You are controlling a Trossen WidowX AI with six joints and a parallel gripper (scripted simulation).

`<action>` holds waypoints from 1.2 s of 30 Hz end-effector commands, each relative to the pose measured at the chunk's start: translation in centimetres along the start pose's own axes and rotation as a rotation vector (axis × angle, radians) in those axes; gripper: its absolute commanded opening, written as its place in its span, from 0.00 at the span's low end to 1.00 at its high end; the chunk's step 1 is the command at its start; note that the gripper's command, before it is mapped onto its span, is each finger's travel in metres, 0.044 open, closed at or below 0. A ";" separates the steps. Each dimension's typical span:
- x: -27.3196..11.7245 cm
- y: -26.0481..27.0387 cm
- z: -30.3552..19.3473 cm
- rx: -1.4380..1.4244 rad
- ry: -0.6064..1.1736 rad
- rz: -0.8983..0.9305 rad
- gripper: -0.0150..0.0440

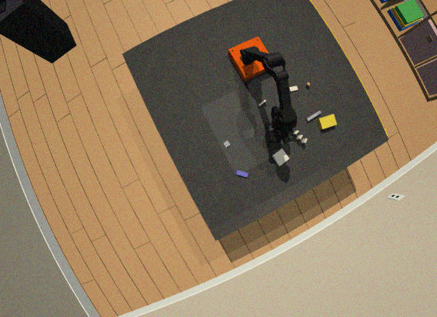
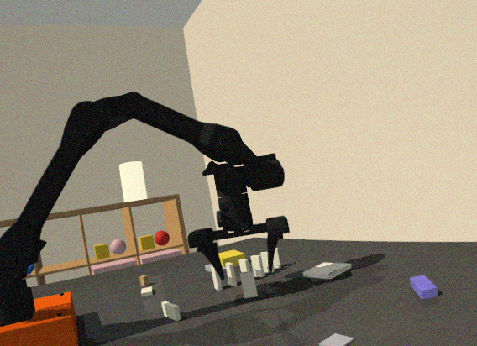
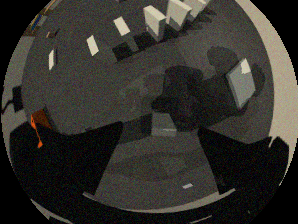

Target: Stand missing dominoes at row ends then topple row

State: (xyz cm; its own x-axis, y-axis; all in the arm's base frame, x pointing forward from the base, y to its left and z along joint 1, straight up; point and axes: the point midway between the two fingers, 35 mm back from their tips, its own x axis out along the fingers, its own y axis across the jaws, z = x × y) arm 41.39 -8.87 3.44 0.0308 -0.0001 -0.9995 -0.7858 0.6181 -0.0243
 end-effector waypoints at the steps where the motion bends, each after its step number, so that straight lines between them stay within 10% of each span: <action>1: 0.6 0.0 0.0 -0.005 0.004 -0.001 1.00; 17: 2.0 0.0 -0.1 -0.005 0.004 -0.001 1.00; 30: 2.0 0.0 -0.1 -0.005 0.004 -0.001 0.44; 36: 2.0 0.0 -0.1 -0.005 0.004 -0.001 0.44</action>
State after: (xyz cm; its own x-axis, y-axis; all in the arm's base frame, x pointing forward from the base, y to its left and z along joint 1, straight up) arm 41.50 -8.89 1.85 0.0376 -0.0015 -0.9993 -0.7857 0.6179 -0.0305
